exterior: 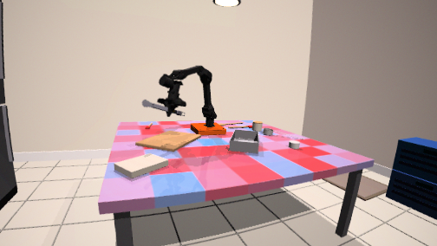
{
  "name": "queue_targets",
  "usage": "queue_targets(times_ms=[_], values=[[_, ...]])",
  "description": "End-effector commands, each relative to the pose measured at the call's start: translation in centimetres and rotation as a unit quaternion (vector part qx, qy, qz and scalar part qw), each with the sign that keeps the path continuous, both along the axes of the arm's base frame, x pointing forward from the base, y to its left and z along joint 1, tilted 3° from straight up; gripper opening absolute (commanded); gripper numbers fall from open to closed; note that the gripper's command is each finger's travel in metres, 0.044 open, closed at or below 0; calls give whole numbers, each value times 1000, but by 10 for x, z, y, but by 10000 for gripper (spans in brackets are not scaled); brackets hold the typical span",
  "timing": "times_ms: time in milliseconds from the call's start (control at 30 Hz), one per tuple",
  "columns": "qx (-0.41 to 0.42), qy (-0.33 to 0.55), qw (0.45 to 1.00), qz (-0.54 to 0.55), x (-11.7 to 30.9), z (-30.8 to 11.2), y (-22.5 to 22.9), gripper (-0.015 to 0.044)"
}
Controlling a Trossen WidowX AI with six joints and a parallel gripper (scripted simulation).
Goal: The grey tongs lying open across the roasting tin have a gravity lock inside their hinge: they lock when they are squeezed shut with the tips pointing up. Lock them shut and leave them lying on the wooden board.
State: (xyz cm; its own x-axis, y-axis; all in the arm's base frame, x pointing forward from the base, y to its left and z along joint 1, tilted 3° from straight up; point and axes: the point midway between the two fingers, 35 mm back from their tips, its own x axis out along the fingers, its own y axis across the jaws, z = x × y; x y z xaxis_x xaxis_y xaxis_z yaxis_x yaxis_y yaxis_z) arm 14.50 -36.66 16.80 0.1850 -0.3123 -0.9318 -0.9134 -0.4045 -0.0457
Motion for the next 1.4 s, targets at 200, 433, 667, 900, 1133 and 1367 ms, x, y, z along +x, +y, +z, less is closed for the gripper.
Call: queue_targets(times_ms=[200,433,667,900,1133,1367], values=[[65,35,997,6,-2,6,6,-150],[111,57,992,9,-4,10,12,-150],[128,65,990,11,-5,12,15,-150],[128,65,990,11,-5,12,15,-150],[127,65,990,11,-4,3,13,-150],[127,64,990,11,-3,-8,10,-150]])
